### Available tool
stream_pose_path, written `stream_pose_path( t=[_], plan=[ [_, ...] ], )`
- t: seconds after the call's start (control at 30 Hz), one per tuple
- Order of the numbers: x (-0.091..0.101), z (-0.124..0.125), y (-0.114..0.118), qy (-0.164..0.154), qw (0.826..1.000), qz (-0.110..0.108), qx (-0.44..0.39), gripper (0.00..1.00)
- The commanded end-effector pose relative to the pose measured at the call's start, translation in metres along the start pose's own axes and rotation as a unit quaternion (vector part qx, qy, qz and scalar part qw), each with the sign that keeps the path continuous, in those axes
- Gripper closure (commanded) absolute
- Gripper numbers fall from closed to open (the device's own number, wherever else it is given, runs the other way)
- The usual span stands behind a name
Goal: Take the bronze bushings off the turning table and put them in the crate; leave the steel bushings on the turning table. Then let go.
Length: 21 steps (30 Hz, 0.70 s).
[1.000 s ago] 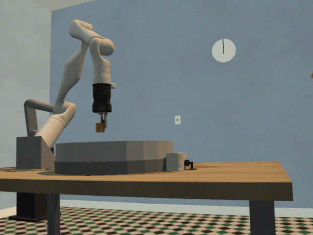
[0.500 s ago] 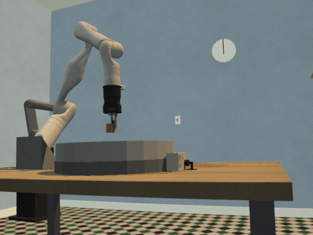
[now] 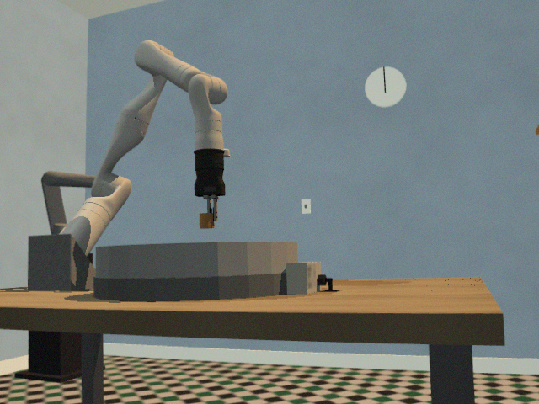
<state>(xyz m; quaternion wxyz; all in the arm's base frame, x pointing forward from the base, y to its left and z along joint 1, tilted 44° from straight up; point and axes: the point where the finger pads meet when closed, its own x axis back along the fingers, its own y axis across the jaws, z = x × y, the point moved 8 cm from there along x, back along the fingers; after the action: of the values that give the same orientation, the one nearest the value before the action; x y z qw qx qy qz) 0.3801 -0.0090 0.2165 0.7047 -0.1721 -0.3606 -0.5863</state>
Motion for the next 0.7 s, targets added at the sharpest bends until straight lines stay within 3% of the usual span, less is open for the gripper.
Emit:
stream_pose_path(
  t=[0.0, 0.2, 0.37, 0.67],
  plan=[
    [0.001, 0.001, 0.001, -0.003, 1.000, 0.001, 0.002, 1.00],
    [0.001, 0.001, 0.001, -0.003, 1.000, 0.001, 0.002, 1.00],
    [0.000, 0.045, 0.034, -0.003, 1.000, 0.001, 0.002, 1.00],
    [0.000, 0.045, 0.034, -0.003, 1.000, 0.001, 0.002, 1.00]
  ],
)
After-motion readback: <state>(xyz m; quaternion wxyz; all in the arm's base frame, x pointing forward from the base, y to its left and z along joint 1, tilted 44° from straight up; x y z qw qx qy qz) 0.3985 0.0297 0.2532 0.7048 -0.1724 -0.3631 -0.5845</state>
